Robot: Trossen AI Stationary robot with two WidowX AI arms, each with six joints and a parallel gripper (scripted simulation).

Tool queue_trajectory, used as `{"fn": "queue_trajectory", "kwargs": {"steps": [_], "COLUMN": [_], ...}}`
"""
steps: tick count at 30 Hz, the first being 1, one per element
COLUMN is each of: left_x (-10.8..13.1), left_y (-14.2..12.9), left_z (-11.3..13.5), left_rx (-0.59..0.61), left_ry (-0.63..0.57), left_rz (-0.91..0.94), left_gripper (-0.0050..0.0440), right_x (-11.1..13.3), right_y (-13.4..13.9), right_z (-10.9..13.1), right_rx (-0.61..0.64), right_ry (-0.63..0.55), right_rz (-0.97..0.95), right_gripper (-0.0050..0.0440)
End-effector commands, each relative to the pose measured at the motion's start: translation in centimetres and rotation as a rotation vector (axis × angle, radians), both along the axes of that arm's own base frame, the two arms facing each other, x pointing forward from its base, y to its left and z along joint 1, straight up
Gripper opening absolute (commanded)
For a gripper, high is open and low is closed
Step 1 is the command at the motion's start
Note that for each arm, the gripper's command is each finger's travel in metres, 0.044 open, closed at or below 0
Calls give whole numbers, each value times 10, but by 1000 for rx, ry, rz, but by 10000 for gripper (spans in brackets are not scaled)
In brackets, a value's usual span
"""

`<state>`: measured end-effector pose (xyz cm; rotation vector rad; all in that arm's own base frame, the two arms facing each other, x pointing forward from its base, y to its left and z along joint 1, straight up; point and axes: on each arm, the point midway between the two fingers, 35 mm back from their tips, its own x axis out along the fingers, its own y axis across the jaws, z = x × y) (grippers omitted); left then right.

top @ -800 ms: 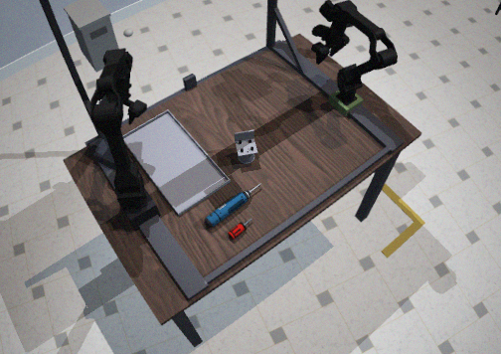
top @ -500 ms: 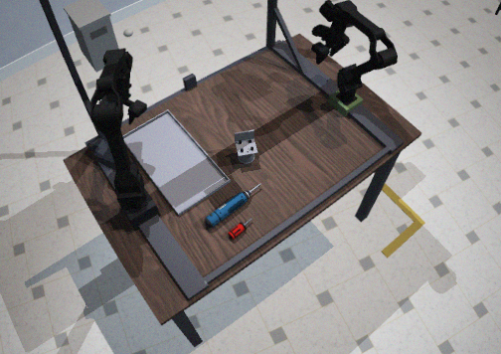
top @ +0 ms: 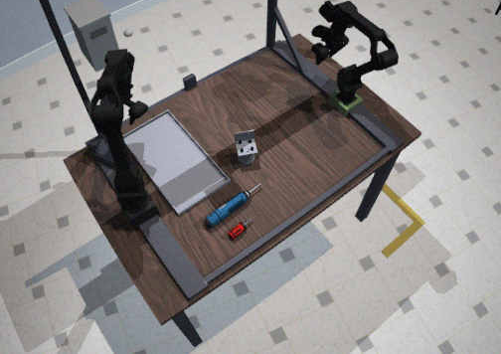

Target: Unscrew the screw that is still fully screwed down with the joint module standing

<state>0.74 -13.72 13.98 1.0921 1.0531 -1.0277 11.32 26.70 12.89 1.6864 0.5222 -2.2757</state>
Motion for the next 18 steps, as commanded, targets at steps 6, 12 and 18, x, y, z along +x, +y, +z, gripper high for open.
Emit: {"fn": "queue_trajectory", "kwargs": {"steps": [6,12,18], "left_x": [34,47,65], "left_y": [11,15,21], "left_z": [0,-1,-1], "left_rx": [-86,-117,-162], "left_ry": [-66,-87,-119], "left_rz": [105,147,206], "left_gripper": [440,440,440], "right_x": [39,53,70], "right_y": [-44,-66,-102], "right_z": [19,23,27], "right_rx": [42,55,83], "right_ry": [-79,-101,-128], "right_rz": [-455,-678,-1034], "right_gripper": [440,440,440]}}
